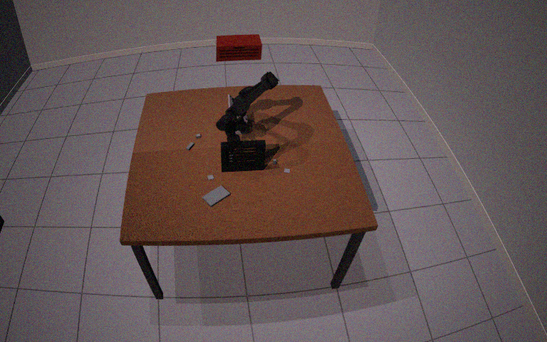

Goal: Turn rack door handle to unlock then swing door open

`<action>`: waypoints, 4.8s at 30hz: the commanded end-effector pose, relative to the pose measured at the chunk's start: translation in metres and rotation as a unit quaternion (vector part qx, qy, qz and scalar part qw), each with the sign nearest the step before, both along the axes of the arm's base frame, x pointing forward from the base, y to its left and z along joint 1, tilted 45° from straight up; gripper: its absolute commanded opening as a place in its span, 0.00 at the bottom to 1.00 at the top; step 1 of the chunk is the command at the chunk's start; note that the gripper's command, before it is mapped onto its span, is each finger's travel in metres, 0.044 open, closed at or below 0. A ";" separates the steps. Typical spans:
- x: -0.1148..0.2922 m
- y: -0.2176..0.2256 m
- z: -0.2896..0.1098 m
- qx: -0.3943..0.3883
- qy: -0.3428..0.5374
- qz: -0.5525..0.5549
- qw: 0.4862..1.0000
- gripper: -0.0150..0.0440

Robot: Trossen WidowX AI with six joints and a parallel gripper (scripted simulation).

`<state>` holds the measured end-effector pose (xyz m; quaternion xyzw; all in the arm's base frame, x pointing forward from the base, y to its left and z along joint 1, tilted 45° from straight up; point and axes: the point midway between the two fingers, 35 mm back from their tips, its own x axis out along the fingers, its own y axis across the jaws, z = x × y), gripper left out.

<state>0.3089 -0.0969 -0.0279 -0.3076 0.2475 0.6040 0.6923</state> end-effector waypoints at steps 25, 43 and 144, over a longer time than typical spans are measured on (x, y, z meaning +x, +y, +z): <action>0.002 0.002 0.000 0.000 -0.008 0.006 1.000 0.45; 0.002 0.003 0.001 0.001 -0.003 0.001 1.000 0.30; -0.075 0.134 0.111 0.114 0.514 -0.532 0.663 0.30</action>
